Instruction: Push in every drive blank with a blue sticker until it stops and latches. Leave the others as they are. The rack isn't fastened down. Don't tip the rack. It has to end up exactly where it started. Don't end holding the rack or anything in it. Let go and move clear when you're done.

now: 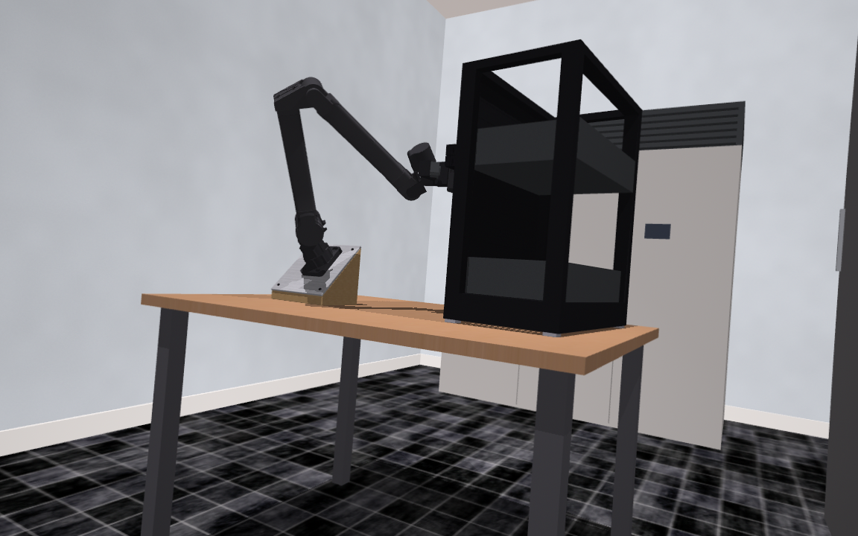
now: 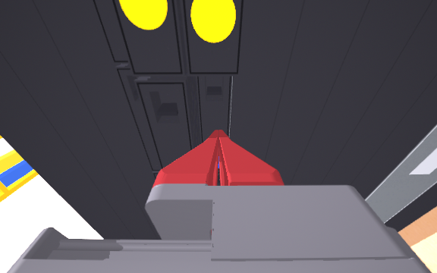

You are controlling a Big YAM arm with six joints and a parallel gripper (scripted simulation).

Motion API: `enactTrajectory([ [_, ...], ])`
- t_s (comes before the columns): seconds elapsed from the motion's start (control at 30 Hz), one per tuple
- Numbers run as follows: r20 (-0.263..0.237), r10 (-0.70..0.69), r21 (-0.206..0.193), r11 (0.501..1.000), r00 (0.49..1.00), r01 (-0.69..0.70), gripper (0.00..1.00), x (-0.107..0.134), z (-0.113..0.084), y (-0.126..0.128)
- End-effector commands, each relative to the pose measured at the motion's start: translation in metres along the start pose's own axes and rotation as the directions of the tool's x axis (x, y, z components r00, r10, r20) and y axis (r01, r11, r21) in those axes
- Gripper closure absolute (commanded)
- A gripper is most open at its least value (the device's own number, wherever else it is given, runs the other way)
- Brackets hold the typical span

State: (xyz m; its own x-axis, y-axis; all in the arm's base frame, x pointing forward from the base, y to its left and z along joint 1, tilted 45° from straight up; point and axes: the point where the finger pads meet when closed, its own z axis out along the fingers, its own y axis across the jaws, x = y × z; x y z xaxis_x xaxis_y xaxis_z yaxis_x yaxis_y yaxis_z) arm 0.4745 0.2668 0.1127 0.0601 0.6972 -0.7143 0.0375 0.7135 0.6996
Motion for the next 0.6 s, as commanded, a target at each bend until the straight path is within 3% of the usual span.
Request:
enactTrajectory([
  [0.0, -0.010, 0.019, -0.043, 0.999, 1.000, -0.019, 1.00, 0.001, -0.036, 0.018],
  [0.2, -0.011, 0.016, -0.041, 0.999, 1.000, -0.017, 1.00, 0.000, -0.079, 0.016],
  [0.27, -0.011, 0.016, -0.041, 0.999, 1.000, -0.017, 1.00, 0.000, -0.079, 0.016],
  [0.3, 0.005, 0.045, -0.051, 0.998, 0.999, -0.045, 1.00, -0.001, -0.075, 0.029],
  [0.33, 0.011, 0.026, -0.028, 0.999, 1.000, -0.026, 1.00, -0.006, -0.075, 0.014],
  [0.4, 0.007, 0.016, -0.022, 1.000, 1.000, -0.016, 1.00, -0.007, -0.079, 0.008],
  [0.57, -0.003, 0.037, -0.049, 0.998, 0.999, -0.037, 1.00, 0.002, -0.083, 0.044],
])
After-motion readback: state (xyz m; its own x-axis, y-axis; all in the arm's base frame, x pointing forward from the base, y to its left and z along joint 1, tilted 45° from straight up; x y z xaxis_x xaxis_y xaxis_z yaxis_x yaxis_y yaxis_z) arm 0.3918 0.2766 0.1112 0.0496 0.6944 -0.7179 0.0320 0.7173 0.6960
